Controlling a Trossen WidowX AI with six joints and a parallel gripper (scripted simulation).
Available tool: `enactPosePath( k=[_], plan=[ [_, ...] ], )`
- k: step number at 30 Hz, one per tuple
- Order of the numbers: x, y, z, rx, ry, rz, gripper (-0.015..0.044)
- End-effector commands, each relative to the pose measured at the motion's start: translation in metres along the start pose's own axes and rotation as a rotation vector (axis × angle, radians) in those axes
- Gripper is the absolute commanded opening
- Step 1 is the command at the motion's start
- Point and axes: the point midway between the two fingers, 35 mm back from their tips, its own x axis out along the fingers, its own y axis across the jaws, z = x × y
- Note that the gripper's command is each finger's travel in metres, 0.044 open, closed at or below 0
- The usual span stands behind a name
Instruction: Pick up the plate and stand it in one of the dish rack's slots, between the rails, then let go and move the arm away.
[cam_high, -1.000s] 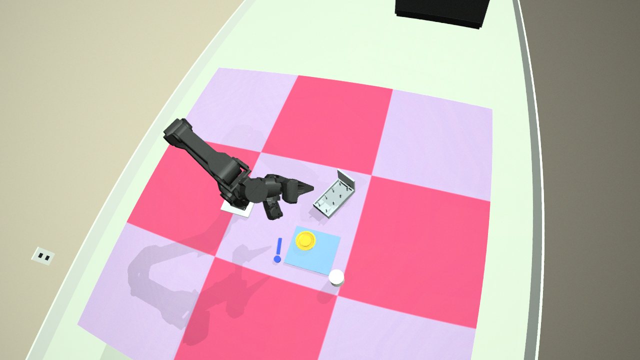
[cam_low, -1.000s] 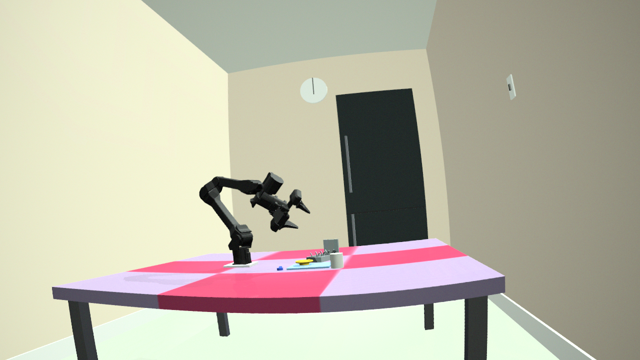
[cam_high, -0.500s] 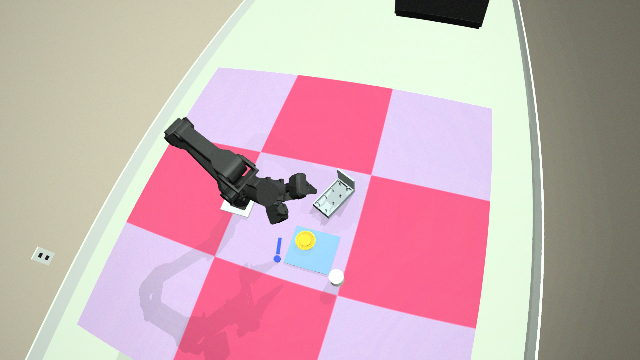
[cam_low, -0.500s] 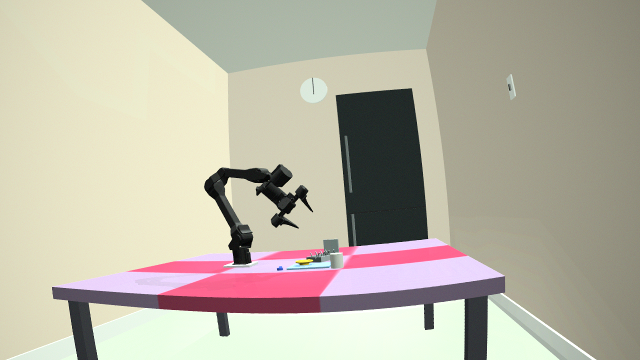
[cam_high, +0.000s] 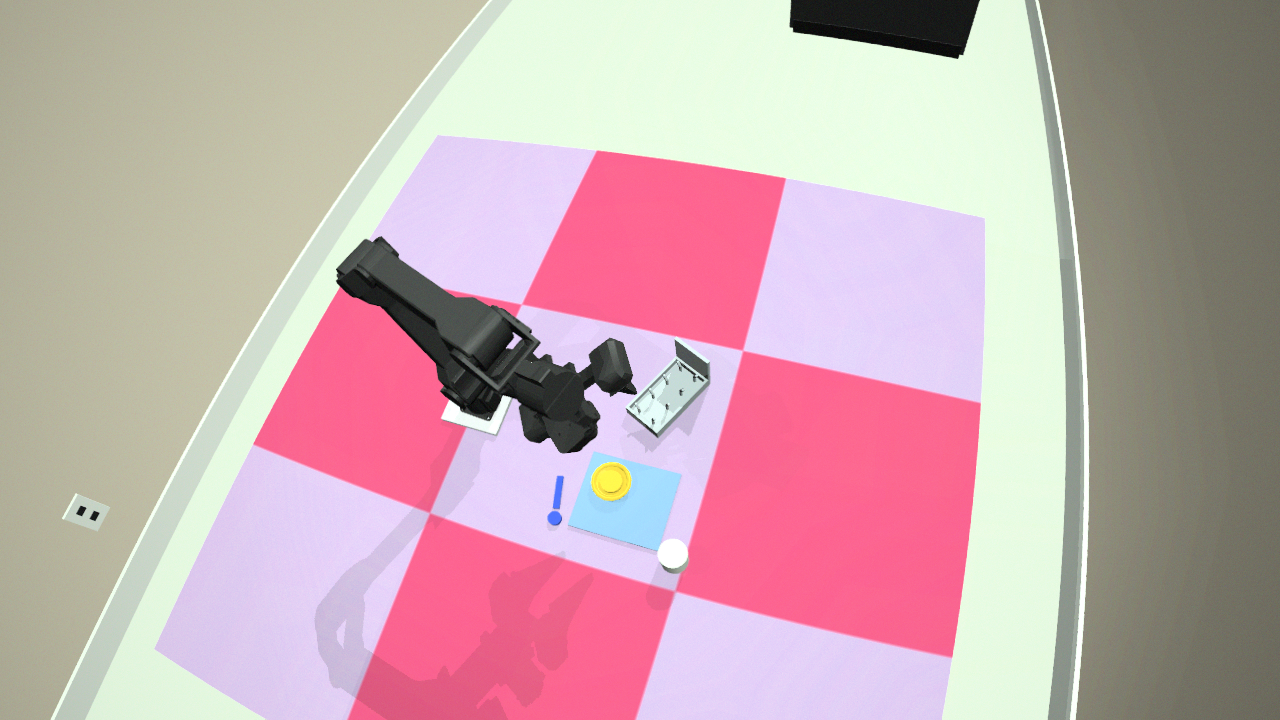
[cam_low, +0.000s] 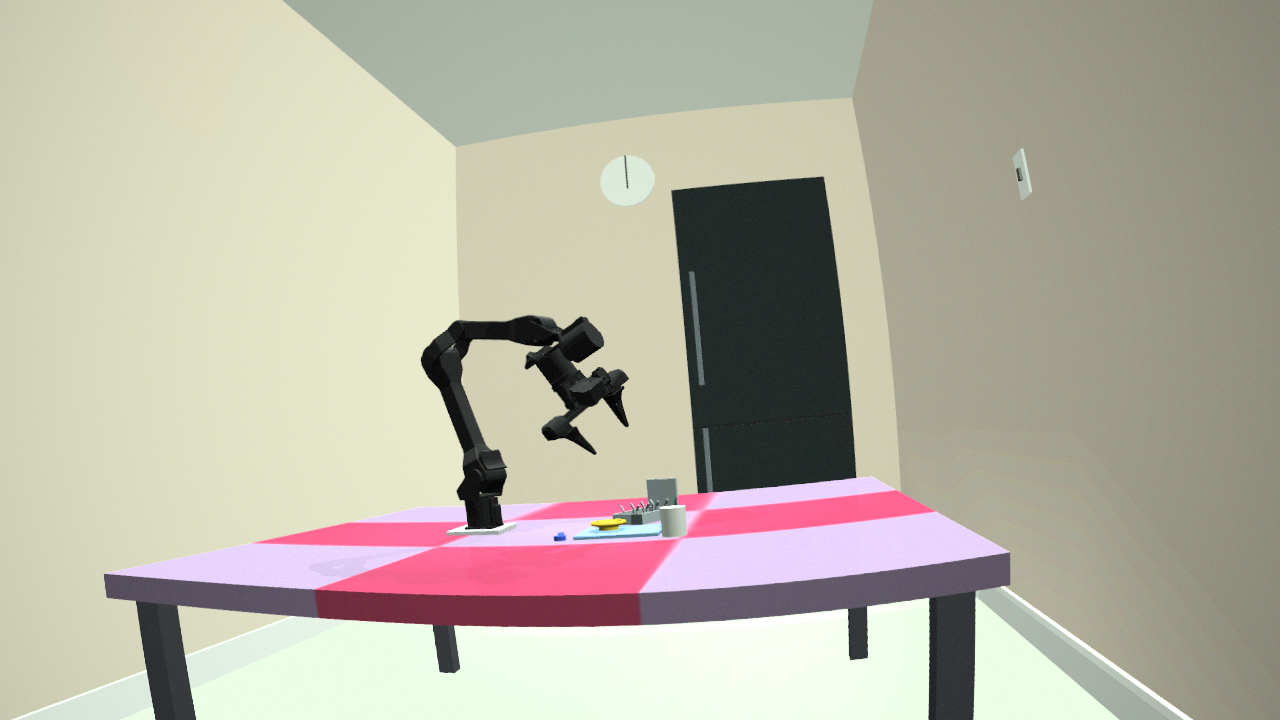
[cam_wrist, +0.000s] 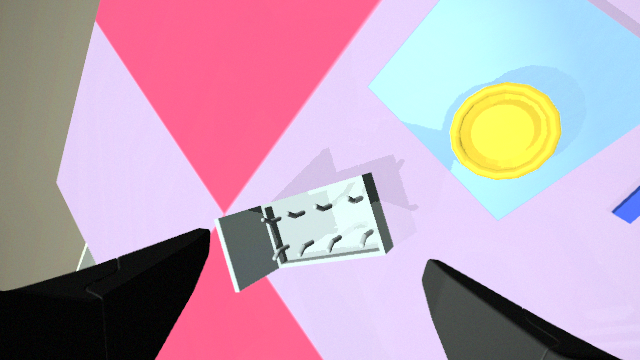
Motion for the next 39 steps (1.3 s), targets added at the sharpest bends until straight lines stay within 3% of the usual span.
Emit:
enactPosePath(
  k=[1, 26, 39],
  plan=[
    [-0.003, 0.001, 0.006, -0.097, -0.002, -0.055, 0.0400],
    [-0.018, -0.005, 0.039, -0.747, 0.180, -0.424, 0.0400],
    [-0.025, -0.008, 0.049, -0.989, 0.314, -0.533, 0.0400]
  ],
)
